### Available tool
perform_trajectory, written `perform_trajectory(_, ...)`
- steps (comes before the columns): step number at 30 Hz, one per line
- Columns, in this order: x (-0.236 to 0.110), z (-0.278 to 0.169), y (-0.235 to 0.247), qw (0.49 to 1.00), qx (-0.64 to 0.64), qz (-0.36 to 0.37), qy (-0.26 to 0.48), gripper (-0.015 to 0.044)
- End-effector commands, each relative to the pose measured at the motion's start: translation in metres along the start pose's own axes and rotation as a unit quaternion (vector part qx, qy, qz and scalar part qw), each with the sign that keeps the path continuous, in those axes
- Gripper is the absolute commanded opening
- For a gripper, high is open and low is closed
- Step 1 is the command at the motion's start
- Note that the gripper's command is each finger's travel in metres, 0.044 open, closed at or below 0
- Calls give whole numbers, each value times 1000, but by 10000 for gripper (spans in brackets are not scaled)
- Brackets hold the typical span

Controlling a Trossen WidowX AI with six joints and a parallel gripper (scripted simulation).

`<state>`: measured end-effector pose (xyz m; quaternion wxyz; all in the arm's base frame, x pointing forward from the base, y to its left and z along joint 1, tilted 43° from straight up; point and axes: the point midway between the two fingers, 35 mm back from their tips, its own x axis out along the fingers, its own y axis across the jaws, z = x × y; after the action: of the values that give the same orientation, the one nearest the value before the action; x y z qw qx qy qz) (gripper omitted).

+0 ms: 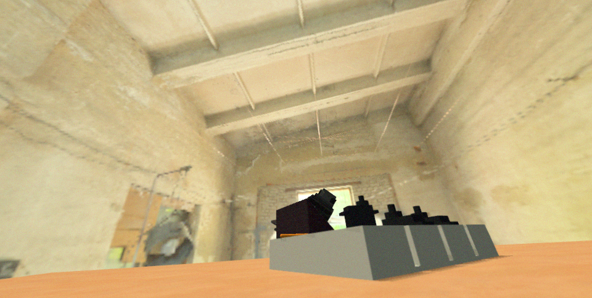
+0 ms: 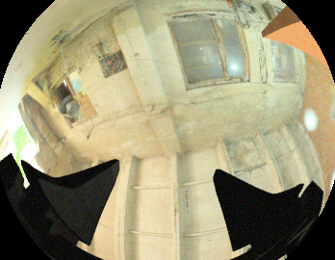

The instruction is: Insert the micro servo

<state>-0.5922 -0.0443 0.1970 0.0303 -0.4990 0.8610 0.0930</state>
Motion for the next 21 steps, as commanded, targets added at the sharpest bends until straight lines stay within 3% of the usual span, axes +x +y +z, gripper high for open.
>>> perform_trajectory(1, 0, 0, 0, 1000, 0, 1, 0, 426)
perform_trajectory(21, -63, -23, 35, 992, -85, 89, -20, 440)
